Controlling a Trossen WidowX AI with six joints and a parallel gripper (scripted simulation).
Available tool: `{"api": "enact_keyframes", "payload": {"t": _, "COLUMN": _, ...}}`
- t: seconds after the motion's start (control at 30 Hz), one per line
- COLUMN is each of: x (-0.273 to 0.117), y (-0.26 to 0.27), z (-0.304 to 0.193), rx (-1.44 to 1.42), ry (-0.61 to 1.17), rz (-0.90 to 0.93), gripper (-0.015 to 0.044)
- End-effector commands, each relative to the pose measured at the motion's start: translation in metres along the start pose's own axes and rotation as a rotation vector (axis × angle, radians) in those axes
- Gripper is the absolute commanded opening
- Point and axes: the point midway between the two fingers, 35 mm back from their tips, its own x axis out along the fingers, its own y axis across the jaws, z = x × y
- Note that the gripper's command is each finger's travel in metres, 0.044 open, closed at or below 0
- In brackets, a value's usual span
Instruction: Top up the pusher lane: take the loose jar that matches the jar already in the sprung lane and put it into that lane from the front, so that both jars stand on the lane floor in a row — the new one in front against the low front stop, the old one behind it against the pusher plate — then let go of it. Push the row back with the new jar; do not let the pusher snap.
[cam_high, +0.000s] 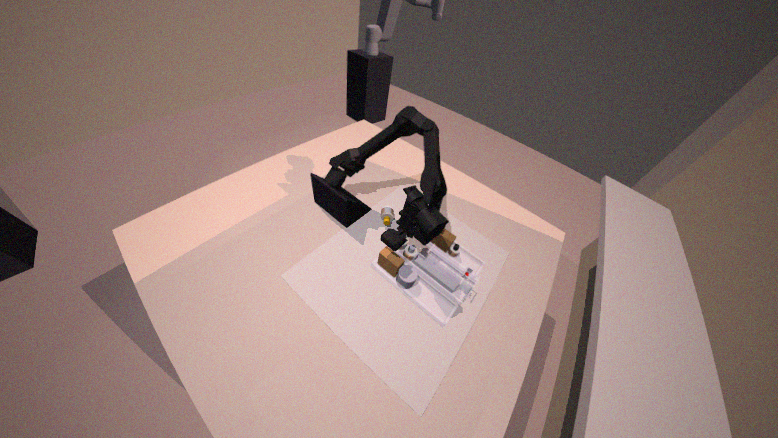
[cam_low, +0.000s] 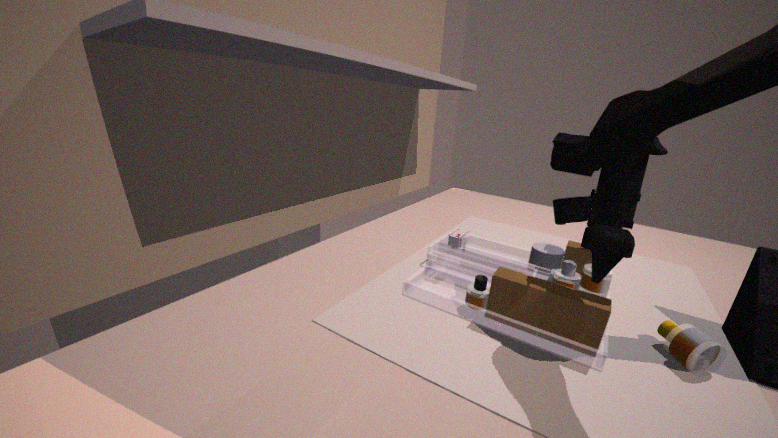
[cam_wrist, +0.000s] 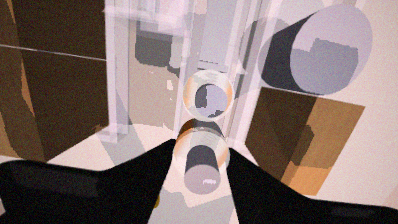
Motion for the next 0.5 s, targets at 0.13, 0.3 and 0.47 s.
{"api": "enact_keyframes", "payload": {"t": 0.13, "x": -0.0025, "y": 0.001, "z": 0.0066, "rx": -0.011, "ry": -0.022, "rz": 0.005, "gripper": 0.0}}
{"api": "enact_keyframes", "payload": {"t": 0.3, "x": -0.0023, "y": 0.001, "z": 0.0072, "rx": -0.011, "ry": -0.022, "rz": 0.005, "gripper": 0.0}}
{"api": "enact_keyframes", "payload": {"t": 0.47, "x": -0.0023, "y": 0.0011, "z": 0.0078, "rx": -0.011, "ry": -0.022, "rz": 0.005, "gripper": 0.0}}
